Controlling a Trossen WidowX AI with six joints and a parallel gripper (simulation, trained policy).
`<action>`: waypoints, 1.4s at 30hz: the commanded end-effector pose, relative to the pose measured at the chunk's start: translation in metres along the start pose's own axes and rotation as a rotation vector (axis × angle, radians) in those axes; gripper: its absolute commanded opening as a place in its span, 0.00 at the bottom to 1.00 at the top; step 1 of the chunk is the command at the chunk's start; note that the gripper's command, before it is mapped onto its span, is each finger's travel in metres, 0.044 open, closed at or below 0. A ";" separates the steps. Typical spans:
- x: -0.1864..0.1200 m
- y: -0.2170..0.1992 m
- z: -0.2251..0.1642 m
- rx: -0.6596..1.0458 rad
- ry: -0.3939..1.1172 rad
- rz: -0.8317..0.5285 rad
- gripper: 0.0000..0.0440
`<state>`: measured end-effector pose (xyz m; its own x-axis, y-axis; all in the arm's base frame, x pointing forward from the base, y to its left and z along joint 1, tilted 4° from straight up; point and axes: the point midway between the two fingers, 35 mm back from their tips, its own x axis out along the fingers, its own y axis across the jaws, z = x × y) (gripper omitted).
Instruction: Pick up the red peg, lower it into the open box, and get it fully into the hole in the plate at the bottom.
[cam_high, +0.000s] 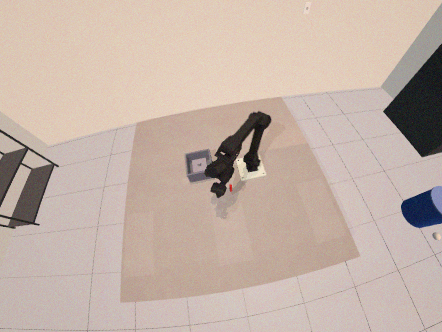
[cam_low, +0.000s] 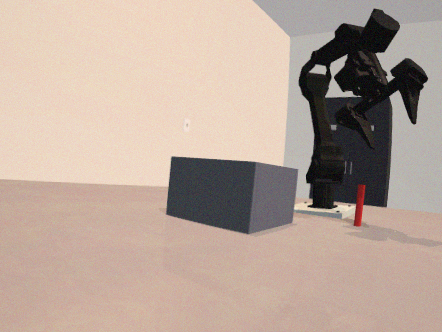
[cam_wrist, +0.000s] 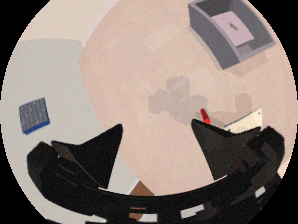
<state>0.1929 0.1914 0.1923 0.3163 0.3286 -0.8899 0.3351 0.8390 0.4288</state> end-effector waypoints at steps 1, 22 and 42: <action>0.007 -0.029 -0.002 0.103 0.020 -0.093 1.00; 0.075 -0.108 -0.017 0.455 0.013 -0.289 1.00; 0.101 -0.129 -0.028 0.608 0.066 -0.306 0.21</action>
<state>0.1591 0.1296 0.0444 0.1029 0.1487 -0.9835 0.8402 0.5163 0.1660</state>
